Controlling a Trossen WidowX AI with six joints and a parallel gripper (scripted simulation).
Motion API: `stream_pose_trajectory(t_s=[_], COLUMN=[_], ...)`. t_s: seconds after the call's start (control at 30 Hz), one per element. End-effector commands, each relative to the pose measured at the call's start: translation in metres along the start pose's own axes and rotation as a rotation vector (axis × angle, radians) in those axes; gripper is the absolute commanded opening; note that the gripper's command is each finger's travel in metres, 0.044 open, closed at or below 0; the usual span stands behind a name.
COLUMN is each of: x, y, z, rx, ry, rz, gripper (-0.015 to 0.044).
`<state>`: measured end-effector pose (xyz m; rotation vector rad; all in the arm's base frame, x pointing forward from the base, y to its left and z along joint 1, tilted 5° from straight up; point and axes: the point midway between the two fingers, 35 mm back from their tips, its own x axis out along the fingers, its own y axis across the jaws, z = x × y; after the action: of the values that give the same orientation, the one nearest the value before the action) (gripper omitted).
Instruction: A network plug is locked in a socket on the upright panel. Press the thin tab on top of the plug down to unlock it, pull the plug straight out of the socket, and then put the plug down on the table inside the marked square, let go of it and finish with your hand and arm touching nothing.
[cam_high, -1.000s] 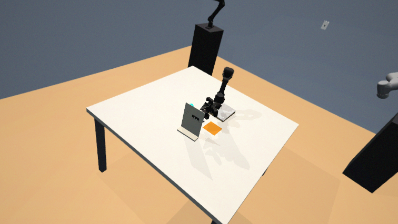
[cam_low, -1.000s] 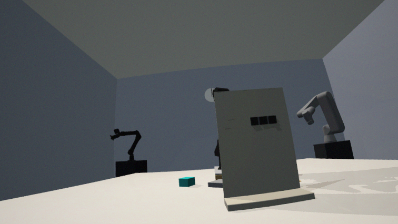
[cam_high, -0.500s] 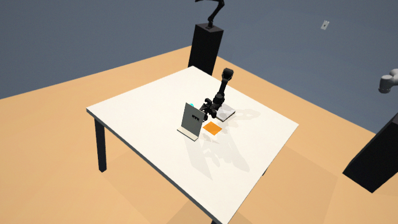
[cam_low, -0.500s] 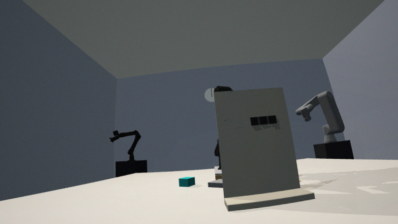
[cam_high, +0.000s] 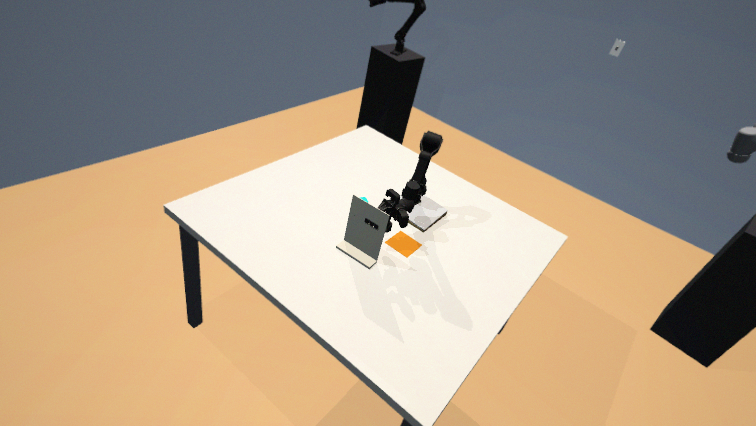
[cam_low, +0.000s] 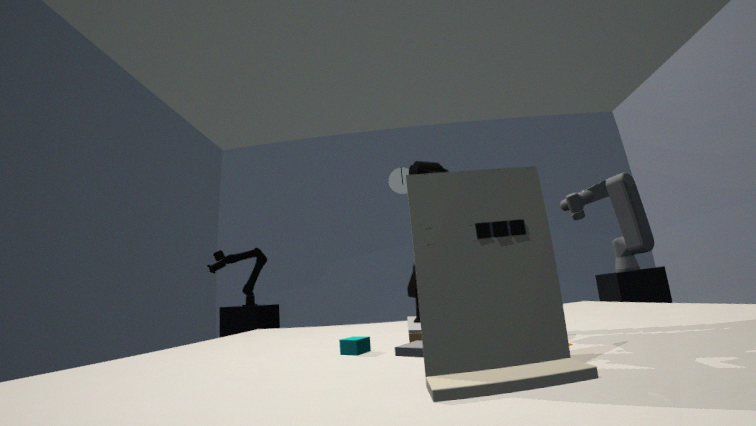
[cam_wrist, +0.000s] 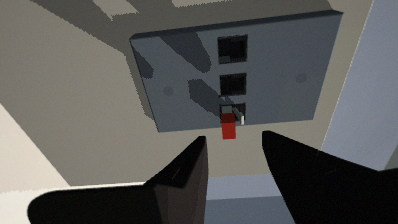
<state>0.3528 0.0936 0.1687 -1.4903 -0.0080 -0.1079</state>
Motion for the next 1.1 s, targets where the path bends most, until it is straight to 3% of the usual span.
stream_pose_trajectory(t_s=[0.0,0.37,1.07], x=[0.008,0.023,0.023], y=[-0.001,-0.001,-0.001], z=[0.002,0.005,0.005], rx=[0.000,0.000,0.000], ry=[0.000,0.000,0.000], rz=[-0.004,-0.005,-0.005], gripper=[0.0156,0.0156,0.0016])
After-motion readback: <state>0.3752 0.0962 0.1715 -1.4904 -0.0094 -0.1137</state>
